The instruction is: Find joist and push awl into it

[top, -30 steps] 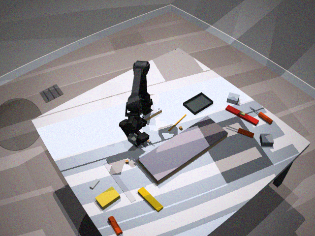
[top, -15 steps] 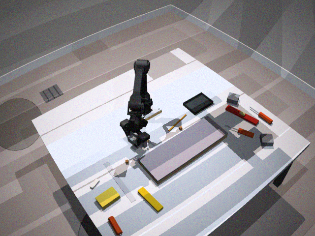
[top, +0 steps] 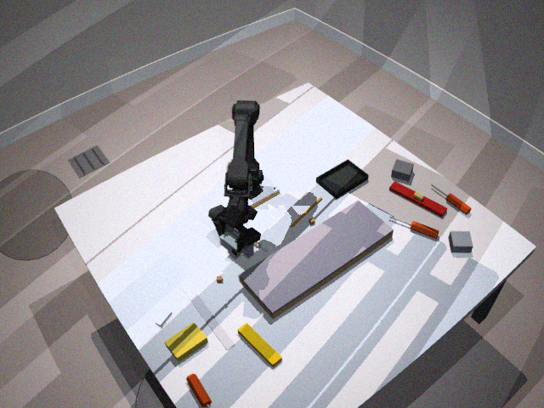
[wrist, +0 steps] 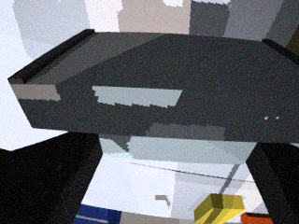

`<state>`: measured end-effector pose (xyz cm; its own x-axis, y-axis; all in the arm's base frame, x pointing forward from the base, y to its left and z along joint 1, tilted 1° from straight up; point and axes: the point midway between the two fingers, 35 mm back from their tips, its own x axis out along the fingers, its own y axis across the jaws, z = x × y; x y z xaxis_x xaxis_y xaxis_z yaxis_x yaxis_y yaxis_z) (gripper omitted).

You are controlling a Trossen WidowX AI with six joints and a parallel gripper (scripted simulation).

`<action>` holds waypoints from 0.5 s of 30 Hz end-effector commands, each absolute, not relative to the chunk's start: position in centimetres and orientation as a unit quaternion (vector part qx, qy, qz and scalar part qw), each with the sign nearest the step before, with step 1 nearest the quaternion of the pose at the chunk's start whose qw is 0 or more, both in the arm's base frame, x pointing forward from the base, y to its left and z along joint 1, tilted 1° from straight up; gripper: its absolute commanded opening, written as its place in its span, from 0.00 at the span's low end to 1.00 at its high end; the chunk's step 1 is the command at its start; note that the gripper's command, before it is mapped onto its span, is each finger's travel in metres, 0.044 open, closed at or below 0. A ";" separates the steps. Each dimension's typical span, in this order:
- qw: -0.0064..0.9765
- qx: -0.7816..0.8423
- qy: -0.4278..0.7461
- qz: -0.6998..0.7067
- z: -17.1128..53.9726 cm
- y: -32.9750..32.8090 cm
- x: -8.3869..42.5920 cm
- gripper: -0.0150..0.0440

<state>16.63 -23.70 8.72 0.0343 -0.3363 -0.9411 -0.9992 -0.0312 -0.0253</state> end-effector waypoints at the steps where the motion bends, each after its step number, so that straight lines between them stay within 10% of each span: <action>1: 0.401 -0.598 0.571 0.396 8.9 -23.7 16.6 0.25; 15: 0.380 -0.611 0.584 0.375 8.8 -23.5 16.6 0.25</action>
